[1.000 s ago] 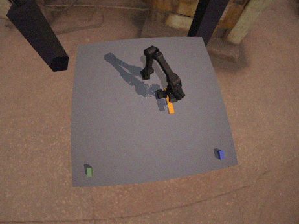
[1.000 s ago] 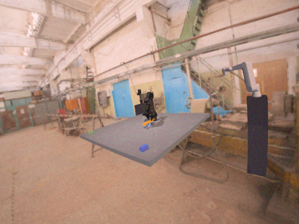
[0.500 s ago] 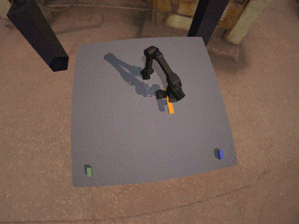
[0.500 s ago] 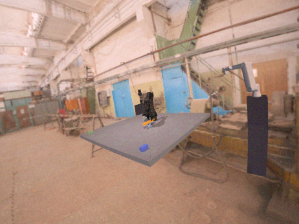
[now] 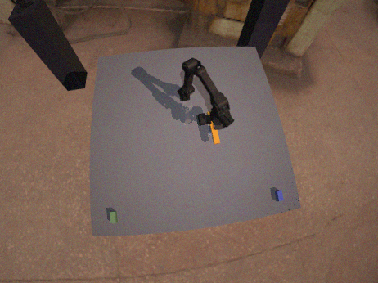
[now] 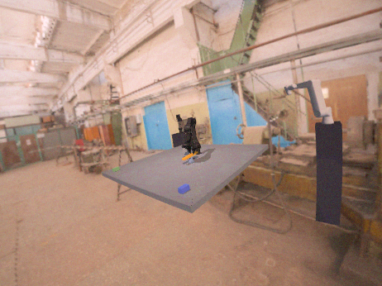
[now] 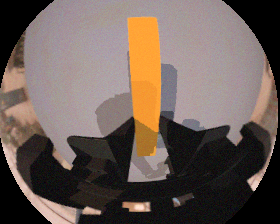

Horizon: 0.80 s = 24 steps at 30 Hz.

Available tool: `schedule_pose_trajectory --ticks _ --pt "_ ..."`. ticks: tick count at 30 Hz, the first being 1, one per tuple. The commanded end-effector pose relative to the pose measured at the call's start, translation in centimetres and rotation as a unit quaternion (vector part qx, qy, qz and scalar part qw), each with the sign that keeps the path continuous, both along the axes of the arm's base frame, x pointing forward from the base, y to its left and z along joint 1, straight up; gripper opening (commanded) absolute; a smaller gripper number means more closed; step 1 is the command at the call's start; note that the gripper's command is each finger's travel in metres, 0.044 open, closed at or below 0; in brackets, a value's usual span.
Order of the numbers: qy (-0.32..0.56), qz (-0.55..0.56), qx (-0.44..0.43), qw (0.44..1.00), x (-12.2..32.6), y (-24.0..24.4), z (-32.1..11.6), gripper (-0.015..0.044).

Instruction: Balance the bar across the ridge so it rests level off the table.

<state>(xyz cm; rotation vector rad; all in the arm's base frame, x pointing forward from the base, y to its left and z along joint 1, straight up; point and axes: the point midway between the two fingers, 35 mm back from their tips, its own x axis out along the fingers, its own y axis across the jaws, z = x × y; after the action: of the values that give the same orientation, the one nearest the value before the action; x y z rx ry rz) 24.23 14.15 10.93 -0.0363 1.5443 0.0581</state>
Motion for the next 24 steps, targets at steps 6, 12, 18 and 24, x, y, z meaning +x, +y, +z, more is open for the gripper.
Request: schedule_pose_trajectory --ticks 6,12,18,24 --pt "0.001 0.0 -0.001 1.0 0.04 0.01 -0.2 0.0" --pt "0.001 0.0 -0.001 1.0 0.03 0.01 -0.24 0.0" --pt "0.001 0.0 -0.001 1.0 0.02 0.0 -0.3 0.0" --pt "0.001 0.0 -0.001 1.0 0.02 0.0 -0.34 0.0"
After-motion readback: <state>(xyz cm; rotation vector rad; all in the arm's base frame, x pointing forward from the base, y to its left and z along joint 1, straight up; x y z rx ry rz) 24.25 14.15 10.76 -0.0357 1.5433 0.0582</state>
